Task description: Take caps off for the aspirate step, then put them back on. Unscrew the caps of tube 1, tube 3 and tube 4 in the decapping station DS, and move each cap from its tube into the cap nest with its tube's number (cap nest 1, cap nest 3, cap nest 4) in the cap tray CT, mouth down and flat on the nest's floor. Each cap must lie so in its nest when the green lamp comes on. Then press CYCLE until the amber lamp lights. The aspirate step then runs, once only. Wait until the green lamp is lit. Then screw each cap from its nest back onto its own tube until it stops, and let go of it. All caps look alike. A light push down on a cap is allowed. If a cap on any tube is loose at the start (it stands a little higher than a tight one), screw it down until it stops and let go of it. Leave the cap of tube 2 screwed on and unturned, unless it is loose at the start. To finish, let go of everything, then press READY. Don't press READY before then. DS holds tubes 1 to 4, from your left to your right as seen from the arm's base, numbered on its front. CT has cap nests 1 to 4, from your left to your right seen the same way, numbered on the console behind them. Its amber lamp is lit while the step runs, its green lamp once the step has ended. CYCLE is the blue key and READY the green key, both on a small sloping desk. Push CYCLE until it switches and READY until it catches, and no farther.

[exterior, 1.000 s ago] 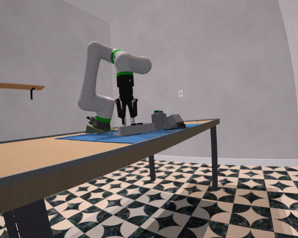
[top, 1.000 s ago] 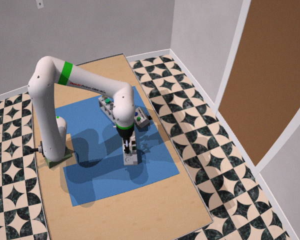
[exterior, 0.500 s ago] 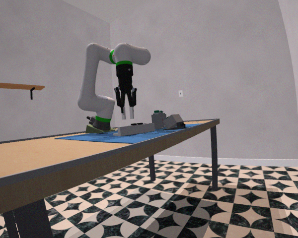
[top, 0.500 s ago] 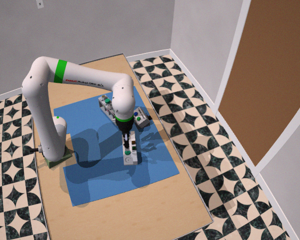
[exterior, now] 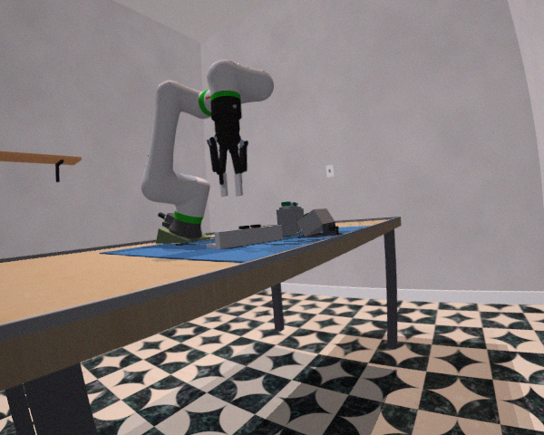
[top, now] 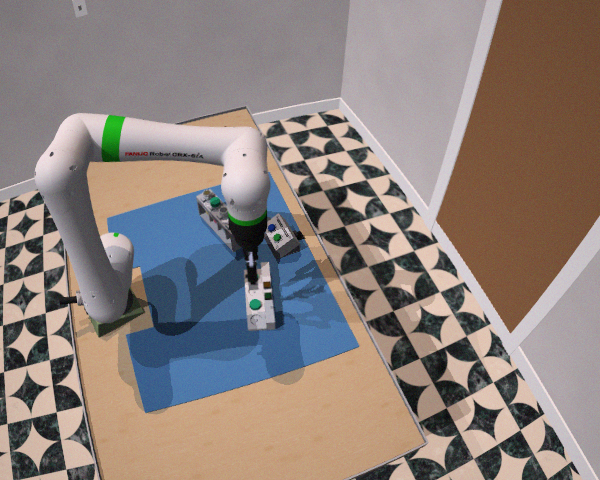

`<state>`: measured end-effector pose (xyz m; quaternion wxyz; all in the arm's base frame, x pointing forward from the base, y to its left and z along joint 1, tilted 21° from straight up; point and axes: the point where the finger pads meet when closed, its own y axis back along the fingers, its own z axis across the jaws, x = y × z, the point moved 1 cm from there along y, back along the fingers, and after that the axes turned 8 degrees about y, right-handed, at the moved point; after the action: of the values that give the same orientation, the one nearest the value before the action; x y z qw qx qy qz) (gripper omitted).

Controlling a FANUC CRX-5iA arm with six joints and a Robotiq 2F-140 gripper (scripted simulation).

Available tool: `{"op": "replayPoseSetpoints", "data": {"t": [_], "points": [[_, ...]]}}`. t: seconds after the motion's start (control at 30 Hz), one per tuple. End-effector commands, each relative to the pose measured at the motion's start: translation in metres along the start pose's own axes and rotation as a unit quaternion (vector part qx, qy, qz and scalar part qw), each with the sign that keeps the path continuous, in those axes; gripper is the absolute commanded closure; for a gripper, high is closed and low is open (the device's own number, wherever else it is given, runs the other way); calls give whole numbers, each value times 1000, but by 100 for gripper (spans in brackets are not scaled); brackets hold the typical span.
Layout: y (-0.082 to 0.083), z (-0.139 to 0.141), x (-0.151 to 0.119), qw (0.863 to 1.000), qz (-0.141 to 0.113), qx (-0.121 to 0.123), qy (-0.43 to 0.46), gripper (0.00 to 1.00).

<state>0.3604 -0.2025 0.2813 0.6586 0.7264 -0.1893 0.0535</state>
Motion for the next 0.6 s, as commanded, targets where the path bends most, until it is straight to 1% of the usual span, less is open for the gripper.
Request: {"op": "replayPoseSetpoints", "data": {"t": [0.0,0.13,0.17,0.23,0.27,0.3,0.37,0.4,0.43,0.47,0.5,0.53,0.57], "points": [[11,0,0,1000,0,0,0,71],[11,0,0,1000,0,0,0,71],[11,-8,0,999,0,0,-42,65],[11,-25,-2,992,0,0,-125,65],[11,-25,-2,992,0,0,-125,65],[11,-33,-2,988,0,1,-157,65],[11,-33,-2,986,0,0,-166,65],[11,-42,-3,979,0,0,-206,65],[11,-42,-3,978,0,0,-207,65],[11,-50,-3,970,0,1,-243,65],[11,-50,-3,969,0,0,-247,65],[11,-58,-4,960,0,2,-279,65],[11,-58,-4,958,0,0,-288,65]]}}
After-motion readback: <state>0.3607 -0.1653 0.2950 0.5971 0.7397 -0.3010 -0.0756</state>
